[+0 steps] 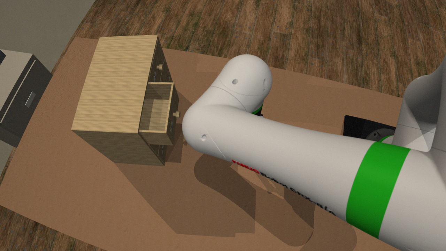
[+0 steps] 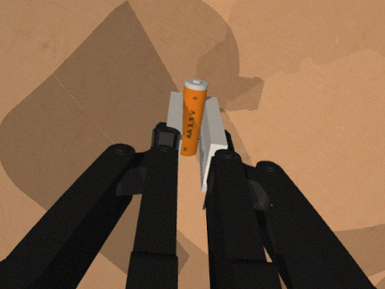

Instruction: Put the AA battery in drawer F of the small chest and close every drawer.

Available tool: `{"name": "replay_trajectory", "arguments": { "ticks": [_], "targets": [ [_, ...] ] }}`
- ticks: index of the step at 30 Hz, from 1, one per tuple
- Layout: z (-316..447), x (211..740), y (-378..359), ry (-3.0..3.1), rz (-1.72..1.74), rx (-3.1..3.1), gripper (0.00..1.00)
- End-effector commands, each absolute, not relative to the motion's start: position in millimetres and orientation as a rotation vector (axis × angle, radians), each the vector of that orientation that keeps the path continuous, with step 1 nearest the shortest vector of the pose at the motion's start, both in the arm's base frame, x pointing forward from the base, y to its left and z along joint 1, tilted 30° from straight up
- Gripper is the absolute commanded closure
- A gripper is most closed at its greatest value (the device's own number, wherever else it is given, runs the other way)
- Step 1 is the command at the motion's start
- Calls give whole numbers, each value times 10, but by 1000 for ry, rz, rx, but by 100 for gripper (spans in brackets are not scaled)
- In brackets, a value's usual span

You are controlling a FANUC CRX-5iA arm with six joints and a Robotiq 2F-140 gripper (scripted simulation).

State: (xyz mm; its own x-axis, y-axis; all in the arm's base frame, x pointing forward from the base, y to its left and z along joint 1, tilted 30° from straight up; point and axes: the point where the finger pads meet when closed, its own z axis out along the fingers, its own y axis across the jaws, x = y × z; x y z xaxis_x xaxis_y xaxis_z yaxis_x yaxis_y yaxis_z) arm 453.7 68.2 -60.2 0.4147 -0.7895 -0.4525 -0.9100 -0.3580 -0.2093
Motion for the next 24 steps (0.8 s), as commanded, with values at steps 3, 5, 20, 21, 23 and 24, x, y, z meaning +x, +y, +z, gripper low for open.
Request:
{"name": "replay_trajectory", "arguments": {
  "ticks": [3, 5, 20, 21, 23, 24],
  "targets": [
    [-190, 4536, 448, 1448, 384, -2249, 94],
    [-52, 4535, 369, 1448, 384, -2249, 94],
    [0, 4587, 335, 1281, 339, -2333, 94],
    [0, 4612, 333, 1201, 317, -2369, 94],
    [-1, 4673, 329, 995, 262, -2449, 94],
    [-2, 4709, 326, 941, 247, -2468, 94]
  ]
}}
